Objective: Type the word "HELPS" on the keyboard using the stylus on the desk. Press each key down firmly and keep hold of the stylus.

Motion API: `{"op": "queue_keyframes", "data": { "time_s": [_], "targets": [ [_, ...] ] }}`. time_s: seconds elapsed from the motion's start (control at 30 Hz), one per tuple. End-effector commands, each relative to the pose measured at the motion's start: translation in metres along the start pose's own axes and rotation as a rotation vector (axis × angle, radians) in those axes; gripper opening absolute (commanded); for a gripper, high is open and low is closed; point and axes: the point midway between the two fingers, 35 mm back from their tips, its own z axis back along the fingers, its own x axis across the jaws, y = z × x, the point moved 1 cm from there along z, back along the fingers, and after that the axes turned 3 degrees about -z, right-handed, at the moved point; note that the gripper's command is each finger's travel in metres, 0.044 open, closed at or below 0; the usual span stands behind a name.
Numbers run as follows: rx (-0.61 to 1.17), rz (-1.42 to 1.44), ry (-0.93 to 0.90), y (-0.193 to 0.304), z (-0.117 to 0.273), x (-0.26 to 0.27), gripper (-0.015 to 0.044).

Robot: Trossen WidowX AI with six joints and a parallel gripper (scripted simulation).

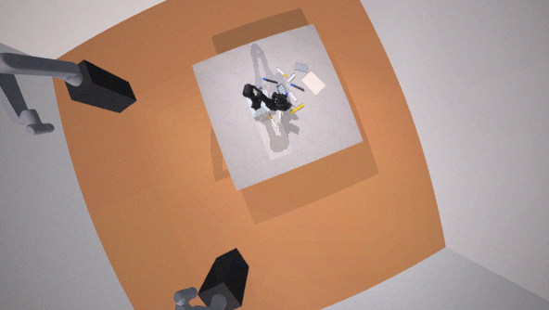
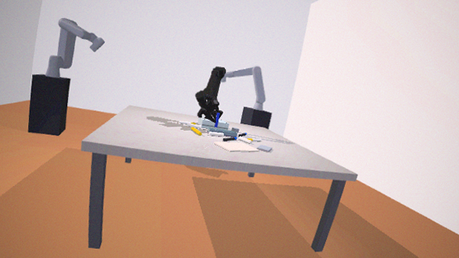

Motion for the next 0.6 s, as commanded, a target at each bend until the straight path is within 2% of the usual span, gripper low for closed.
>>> {"op": "queue_keyframes", "data": {
  "time_s": [0.0, 0.57],
  "targets": [
    [-0.001, 0.001, -0.002, 0.001, 0.0, 0.001, 0.0081],
    [-0.001, 0.001, -0.002, -0.023, 0.013, 0.001, 0.0081]
  ]
}}
